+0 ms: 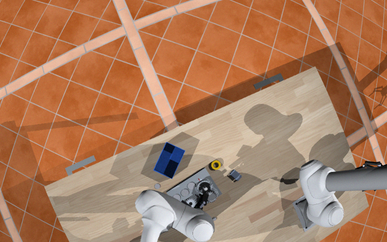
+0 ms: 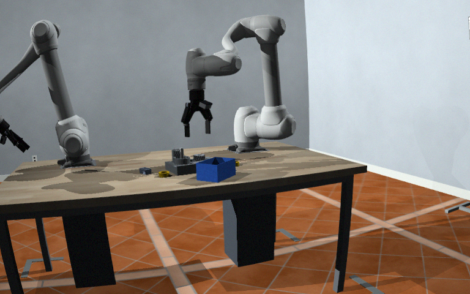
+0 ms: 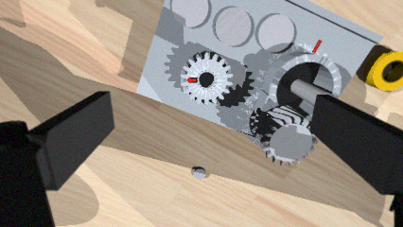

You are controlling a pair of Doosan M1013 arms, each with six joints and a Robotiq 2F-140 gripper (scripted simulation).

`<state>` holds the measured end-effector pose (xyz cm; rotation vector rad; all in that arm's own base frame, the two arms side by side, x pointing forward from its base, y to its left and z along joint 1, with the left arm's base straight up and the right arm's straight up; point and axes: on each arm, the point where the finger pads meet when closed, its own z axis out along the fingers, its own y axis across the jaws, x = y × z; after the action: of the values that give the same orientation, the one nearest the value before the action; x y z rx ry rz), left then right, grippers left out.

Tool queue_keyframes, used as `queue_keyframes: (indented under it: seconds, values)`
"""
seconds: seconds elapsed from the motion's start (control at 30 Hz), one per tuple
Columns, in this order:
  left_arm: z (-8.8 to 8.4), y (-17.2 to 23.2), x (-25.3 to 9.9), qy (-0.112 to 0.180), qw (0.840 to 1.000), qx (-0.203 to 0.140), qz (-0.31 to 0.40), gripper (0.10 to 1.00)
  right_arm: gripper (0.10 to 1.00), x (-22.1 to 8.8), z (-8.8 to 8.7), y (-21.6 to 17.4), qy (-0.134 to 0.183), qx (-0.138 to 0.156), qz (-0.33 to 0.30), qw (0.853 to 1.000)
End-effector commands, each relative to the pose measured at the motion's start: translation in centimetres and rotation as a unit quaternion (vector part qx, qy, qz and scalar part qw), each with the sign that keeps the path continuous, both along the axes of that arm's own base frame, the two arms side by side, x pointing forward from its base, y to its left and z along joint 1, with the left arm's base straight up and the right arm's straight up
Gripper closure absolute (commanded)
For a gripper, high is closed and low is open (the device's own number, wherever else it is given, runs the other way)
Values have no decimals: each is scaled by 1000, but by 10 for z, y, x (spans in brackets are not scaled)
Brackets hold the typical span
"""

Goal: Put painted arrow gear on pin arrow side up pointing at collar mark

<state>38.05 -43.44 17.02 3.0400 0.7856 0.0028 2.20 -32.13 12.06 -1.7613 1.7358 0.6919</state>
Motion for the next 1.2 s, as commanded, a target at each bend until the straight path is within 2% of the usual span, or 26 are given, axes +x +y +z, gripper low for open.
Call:
queue_keyframes:
  seconds: [0.0,0.53,0.6,0.67,0.7,0.77,0.9,0.93,1.17]
  values:
    - [1,0,0,-1,1000,0,0,98,98,0,0,0,0,-1,0,1000]
    - [1,0,0,-1,1000,0,-2,98,98,0,0,0,0,-1,0,1000]
    - [1,0,0,0,999,0,-43,98,98,0,0,0,0,-1,0,1000]
    - [1,0,0,0,999,0,-43,98,98,0,0,0,0,-1,0,1000]
    - [1,0,0,0,997,0,-83,98,98,0,0,0,0,-1,0,1000]
    - [0,1,1,0,984,0,-178,98,98,0,0,0,0,-1,0,1000]
    - [0,2,1,0,966,1,-260,98,98,0,0,0,0,-1,0,1000]
    - [0,2,1,0,966,1,-260,538,98,0,0,0,0,-1,0,1000]
    - [0,2,1,0,966,1,-260,538,98,0,0,0,0,-1,0,1000]
